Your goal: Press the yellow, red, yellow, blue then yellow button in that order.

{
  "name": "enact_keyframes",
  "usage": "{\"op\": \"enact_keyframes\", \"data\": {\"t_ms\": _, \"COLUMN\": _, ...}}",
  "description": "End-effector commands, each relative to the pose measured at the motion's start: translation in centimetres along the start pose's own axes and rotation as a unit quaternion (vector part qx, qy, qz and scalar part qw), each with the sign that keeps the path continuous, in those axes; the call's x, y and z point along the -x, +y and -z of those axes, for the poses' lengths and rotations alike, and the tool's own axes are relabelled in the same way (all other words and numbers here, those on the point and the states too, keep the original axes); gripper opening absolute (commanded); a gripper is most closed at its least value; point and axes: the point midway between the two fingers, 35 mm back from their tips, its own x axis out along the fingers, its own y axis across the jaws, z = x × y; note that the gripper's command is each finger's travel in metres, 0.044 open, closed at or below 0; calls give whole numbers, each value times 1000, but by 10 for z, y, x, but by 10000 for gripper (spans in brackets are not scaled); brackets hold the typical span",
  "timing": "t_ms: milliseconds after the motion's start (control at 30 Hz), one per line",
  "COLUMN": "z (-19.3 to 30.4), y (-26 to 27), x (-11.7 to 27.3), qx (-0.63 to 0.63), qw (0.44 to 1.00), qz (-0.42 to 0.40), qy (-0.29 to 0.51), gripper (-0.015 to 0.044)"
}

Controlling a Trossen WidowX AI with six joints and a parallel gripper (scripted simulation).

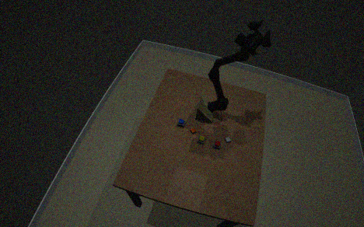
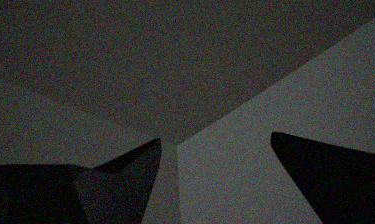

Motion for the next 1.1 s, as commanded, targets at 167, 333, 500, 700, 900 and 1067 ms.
{"op": "enact_keyframes", "data": {"t_ms": 167, "z": 29, "y": 89, "x": -19, "qx": -81, "qw": 990, "qz": -97, "qy": 58, "gripper": 400}}
{"op": "enact_keyframes", "data": {"t_ms": 333, "z": 54, "y": 166, "x": -18, "qx": -135, "qw": 968, "qz": -178, "qy": 113, "gripper": 400}}
{"op": "enact_keyframes", "data": {"t_ms": 500, "z": 86, "y": 263, "x": 9, "qx": -191, "qw": 921, "qz": -280, "qy": 192, "gripper": 400}}
{"op": "enact_keyframes", "data": {"t_ms": 700, "z": 124, "y": 364, "x": 78, "qx": -245, "qw": 835, "qz": -386, "qy": 305, "gripper": 400}}
{"op": "enact_keyframes", "data": {"t_ms": 900, "z": 154, "y": 434, "x": 179, "qx": -285, "qw": 721, "qz": -463, "qy": 429, "gripper": 400}}
{"op": "enact_keyframes", "data": {"t_ms": 1067, "z": 169, "y": 463, "x": 281, "qx": -308, "qw": 605, "qz": -500, "qy": 538, "gripper": 400}}
